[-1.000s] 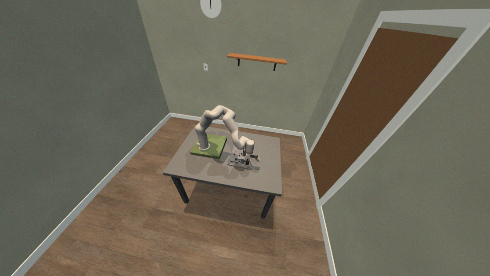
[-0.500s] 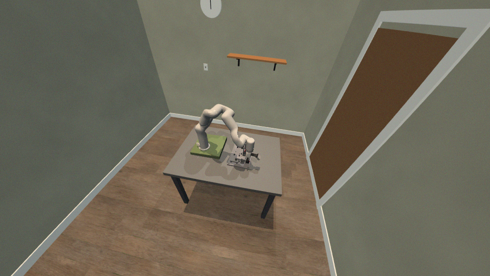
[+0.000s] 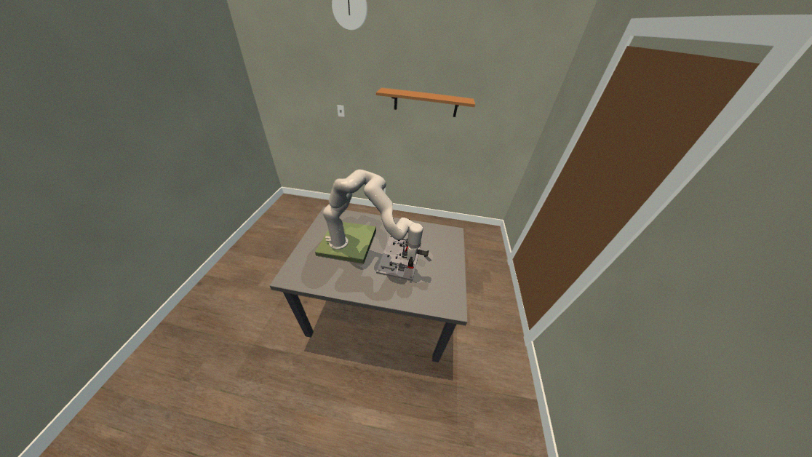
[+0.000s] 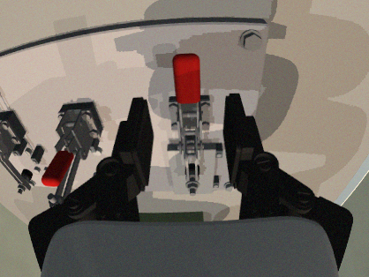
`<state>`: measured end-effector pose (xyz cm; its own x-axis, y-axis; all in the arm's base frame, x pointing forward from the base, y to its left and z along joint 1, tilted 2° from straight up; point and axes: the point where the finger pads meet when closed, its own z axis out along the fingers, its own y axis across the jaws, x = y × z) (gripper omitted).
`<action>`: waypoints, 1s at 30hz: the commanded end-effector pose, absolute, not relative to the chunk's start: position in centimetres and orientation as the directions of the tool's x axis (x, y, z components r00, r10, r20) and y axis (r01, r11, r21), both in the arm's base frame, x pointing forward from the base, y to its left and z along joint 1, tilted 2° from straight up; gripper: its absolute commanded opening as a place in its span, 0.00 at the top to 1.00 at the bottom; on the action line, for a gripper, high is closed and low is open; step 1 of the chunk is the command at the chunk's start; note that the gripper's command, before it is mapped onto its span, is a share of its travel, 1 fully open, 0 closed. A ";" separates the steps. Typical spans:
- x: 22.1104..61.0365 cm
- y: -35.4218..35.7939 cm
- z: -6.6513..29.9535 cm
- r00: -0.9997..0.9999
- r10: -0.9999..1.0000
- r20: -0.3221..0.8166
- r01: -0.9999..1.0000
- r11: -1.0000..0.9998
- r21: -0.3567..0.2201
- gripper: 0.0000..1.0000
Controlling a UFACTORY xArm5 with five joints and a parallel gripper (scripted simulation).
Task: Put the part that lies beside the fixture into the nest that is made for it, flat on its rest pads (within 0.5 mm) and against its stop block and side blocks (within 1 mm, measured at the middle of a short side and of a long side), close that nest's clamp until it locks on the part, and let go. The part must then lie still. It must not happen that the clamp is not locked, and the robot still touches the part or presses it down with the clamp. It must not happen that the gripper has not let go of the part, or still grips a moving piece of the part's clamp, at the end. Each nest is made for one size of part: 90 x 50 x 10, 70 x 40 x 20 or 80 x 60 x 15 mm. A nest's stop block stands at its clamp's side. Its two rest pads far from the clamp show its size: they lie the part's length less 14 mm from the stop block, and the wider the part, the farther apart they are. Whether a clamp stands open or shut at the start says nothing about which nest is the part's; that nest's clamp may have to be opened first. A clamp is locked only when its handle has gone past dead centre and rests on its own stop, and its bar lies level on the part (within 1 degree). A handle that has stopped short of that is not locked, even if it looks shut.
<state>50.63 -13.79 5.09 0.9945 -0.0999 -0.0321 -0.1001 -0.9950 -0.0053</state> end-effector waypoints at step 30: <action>50.7 -13.8 5.3 0.995 -0.100 -0.029 -0.100 -0.995 -0.005 1.00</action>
<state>50.61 -13.78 5.17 0.9945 -0.0999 -0.0329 -0.1001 -0.9950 -0.0055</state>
